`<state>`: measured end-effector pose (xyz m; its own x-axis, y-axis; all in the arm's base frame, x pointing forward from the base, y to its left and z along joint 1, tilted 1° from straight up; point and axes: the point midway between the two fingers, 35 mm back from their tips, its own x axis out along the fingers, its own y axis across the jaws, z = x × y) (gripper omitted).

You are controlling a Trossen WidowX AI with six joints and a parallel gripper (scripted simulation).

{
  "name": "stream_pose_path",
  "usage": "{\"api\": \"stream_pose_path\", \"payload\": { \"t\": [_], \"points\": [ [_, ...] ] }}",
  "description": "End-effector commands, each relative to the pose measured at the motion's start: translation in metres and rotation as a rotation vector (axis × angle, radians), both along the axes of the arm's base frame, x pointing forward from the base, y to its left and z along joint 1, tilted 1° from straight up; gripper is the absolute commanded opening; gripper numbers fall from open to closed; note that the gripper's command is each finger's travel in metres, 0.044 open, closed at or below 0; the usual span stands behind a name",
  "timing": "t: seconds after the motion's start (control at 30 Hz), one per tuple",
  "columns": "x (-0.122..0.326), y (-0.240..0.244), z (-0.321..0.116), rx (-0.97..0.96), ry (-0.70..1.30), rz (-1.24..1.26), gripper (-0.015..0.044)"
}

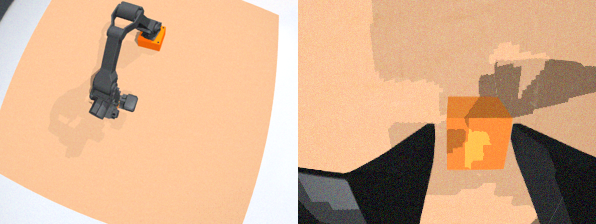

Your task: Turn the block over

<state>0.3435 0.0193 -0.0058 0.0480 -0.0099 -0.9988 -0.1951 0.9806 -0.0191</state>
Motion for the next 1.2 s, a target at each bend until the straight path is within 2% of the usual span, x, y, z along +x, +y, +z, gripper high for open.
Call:
{"api": "stream_pose_path", "payload": {
  "t": [0.0, 0.5, 0.53, 0.73, 0.9, 1.17],
  "points": [
    [0.0, -0.001, -0.001, -0.005, -0.002, 0.002, 0.0125],
    [0.0, -0.001, -0.001, -0.005, -0.002, 0.002, 0.0025],
    [0.0, -0.001, 0.001, -0.005, -0.002, 0.002, 0.0],
    [-0.001, 0.0, 0.03, -0.005, -0.002, 0.002, 0.0],
    [-0.001, 0.0, 0.029, -0.002, -0.012, 0.001, 0.0],
    [0.001, -0.001, 0.022, 0.026, -0.136, 0.0, 0.0]
  ]
}}
